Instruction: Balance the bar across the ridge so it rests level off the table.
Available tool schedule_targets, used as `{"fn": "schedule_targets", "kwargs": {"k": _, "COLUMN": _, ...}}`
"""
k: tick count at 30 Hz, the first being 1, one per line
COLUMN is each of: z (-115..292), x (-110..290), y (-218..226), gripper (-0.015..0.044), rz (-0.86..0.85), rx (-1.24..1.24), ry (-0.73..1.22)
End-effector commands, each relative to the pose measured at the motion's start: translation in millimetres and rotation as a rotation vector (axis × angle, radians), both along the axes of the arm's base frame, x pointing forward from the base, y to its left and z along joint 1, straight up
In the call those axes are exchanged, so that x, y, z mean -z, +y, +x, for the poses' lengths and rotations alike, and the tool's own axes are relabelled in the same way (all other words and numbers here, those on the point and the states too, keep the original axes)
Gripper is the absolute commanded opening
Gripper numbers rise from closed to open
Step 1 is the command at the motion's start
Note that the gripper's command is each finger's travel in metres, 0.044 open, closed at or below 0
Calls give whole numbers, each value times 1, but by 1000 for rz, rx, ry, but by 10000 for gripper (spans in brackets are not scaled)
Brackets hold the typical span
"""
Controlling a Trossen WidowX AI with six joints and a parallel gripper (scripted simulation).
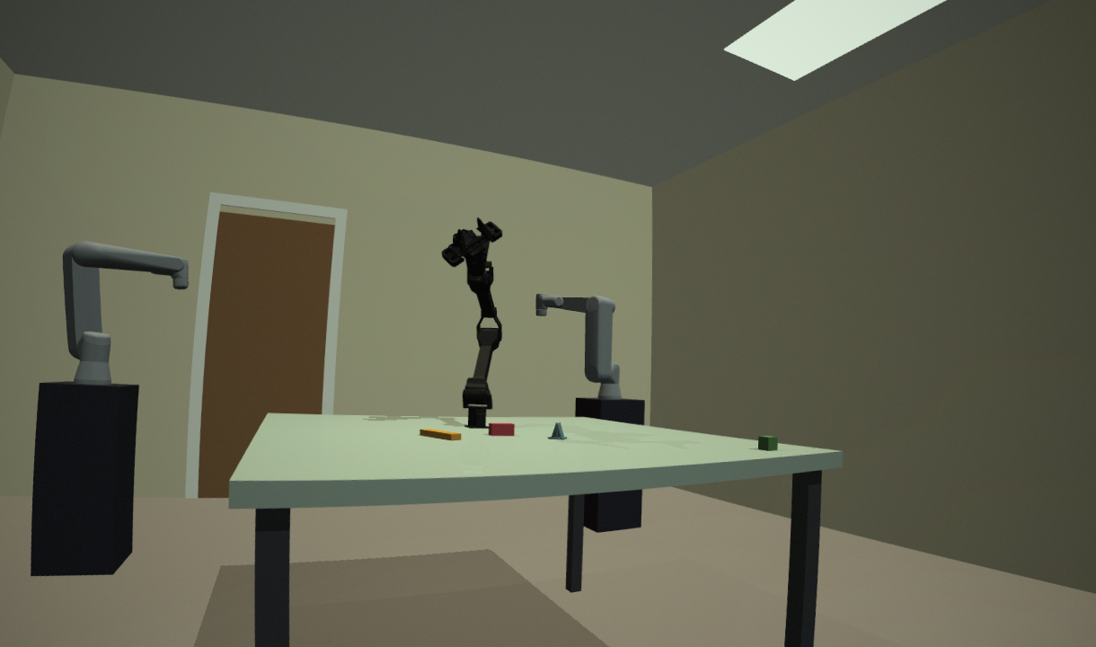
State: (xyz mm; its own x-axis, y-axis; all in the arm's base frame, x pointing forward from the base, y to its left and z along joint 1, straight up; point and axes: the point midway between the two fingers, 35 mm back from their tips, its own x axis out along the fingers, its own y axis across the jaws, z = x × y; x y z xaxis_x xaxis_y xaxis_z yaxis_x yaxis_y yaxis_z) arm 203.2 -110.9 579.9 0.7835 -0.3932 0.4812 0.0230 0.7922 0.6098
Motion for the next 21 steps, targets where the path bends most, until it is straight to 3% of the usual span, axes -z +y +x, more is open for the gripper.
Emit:
{"fn": "schedule_targets", "kwargs": {"k": 1, "z": 19, "x": 22, "y": -19, "gripper": 315, "rz": 6, "rx": 57, "ry": 93}}
{"fn": "schedule_targets", "kwargs": {"k": 21, "z": 100, "x": 160, "y": -90, "gripper": 315, "rz": -153, "rx": 194, "ry": 823}}
